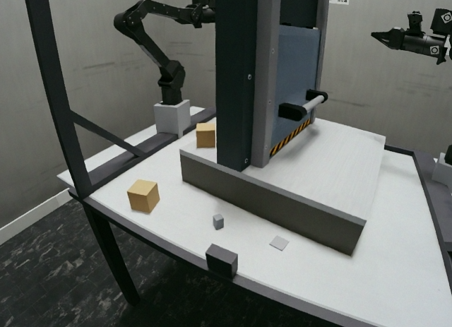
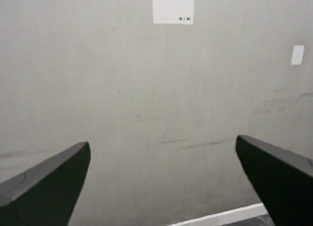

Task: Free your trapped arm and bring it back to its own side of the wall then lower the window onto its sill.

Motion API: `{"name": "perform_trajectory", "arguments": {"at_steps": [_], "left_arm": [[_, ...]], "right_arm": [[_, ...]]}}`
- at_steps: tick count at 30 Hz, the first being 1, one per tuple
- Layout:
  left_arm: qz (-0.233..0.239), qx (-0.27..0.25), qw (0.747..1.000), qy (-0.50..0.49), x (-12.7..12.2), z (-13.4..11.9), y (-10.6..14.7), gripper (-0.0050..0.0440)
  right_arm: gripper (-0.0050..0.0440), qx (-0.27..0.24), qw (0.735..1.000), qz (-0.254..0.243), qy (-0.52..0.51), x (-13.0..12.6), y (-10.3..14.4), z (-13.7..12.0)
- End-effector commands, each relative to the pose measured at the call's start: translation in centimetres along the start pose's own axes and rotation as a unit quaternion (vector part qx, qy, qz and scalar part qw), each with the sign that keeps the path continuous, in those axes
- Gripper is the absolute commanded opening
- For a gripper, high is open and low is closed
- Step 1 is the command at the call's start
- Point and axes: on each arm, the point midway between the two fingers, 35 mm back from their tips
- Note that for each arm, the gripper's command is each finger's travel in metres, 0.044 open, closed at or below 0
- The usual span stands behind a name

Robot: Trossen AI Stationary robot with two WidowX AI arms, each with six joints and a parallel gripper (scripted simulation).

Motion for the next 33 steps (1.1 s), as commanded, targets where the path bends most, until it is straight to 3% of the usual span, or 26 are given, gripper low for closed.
{"name": "perform_trajectory", "arguments": {"at_steps": [1, 5, 8, 33], "left_arm": [[0.059, -0.012, 0.998, -0.002, 3.9, 0.8, 0.2, 0.04], [0.121, -0.016, 0.993, -0.005, 7.8, 1.1, 0.9, 0.04], [0.136, -0.016, 0.991, -0.006, 8.8, 1.0, 1.2, 0.04], [0.141, -0.017, 0.99, -0.006, 8.7, 1.2, 1.3, 0.04]], "right_arm": [[0.04, -0.007, 1.0, -0.001, 0.003, -0.1, 0.2, 0.4], [0.04, -0.007, 1.0, -0.001, 0.003, -0.1, 0.2, 0.4], [0.04, -0.007, 1.0, -0.001, 0.003, -0.1, 0.2, 0.4], [0.04, 0.0, 1.0, 0.001, 0.002, 0.2, -0.1, 0.0]]}}
Point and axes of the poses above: on each arm, the point midway between the two fingers, 35 mm back from their tips, its own y axis back along the fingers, its own x axis across the jaws, z = x × y, and after that the axes turned 5 degrees about y, right-handed
